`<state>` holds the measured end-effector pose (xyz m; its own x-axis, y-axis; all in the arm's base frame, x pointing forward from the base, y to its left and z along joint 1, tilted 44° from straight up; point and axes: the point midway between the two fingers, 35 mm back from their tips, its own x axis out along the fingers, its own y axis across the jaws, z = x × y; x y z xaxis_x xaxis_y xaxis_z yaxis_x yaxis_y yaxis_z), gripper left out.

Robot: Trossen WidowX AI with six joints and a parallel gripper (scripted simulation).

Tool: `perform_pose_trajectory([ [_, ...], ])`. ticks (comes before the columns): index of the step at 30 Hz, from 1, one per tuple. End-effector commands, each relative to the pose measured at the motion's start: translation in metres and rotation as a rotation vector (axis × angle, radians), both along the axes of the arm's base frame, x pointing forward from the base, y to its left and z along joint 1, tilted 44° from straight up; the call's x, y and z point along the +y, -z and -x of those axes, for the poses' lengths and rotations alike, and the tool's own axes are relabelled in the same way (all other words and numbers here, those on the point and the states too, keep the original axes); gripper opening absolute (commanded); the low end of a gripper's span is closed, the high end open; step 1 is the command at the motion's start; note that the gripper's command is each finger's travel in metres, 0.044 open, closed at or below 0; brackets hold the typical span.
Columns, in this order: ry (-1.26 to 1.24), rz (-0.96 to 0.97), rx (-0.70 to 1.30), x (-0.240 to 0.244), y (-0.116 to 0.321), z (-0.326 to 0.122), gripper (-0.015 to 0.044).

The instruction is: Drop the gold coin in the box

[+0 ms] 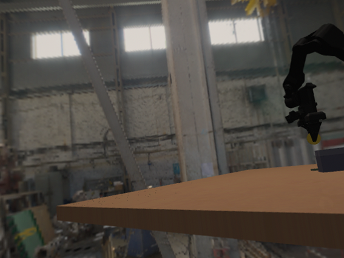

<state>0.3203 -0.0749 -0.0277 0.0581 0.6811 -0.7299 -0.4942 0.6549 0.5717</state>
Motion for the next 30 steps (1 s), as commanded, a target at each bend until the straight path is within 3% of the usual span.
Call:
perform_pose_trajectory([
  [1,-0.003,-0.001,0.002,0.006,-0.005,0.006,0.0000],
  [30,-0.002,-0.004,0.006,0.049,-0.037,0.059,0.0000],
])
